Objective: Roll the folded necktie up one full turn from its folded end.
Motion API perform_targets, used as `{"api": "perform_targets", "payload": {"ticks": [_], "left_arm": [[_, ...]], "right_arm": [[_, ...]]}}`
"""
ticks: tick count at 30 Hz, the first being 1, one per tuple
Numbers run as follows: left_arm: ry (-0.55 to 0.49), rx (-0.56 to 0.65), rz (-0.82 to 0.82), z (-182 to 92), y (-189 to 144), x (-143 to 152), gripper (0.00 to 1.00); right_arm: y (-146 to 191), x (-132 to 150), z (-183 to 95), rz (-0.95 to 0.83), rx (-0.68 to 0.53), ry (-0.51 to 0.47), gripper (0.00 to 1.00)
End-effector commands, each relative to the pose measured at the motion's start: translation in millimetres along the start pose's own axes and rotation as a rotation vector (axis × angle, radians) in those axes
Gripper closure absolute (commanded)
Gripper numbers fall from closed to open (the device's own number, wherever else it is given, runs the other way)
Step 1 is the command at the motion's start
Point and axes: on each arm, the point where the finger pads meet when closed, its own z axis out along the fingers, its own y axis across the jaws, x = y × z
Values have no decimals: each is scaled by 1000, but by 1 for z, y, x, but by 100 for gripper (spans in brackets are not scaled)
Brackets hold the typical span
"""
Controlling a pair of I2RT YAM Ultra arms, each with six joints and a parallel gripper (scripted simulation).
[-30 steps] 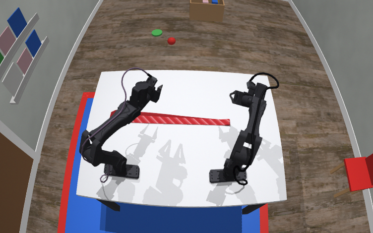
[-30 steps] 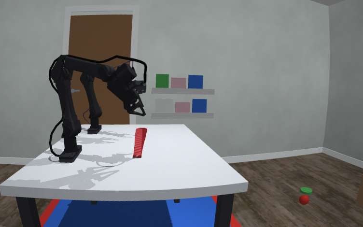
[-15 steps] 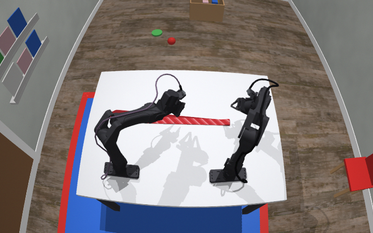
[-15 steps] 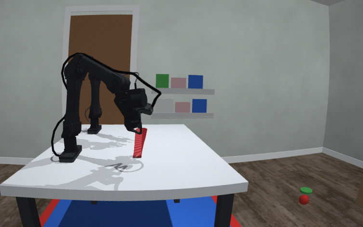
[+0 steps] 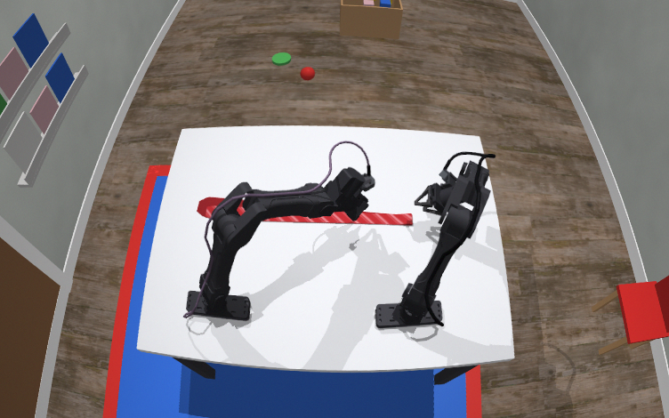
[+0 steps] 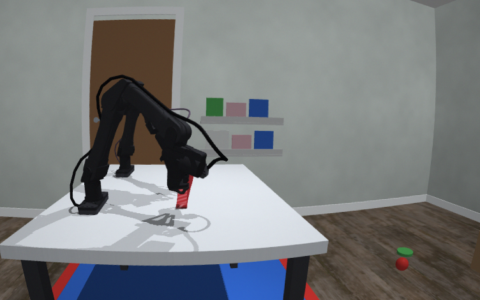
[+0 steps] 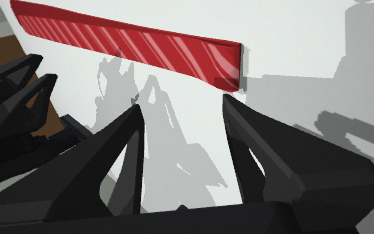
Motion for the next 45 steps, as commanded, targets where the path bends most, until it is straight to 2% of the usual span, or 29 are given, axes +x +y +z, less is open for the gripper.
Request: {"api": "perform_targets", "payload": {"ticks": [1,8,15,45], "left_arm": [[14,45,2,3,-13,-14,78],[66,106,32,34,-39,-15,87],[85,129,43,45,-48,-15,96],[85,135,50,57,-55,-14,96]], "right_arm": [[6,0,-8,-24,-20,27,50],[-7,3,1,9,-48,96,53],[-12,5,4,21,-58,121,54],[-12,-1,-1,6,-56,101,54]]}}
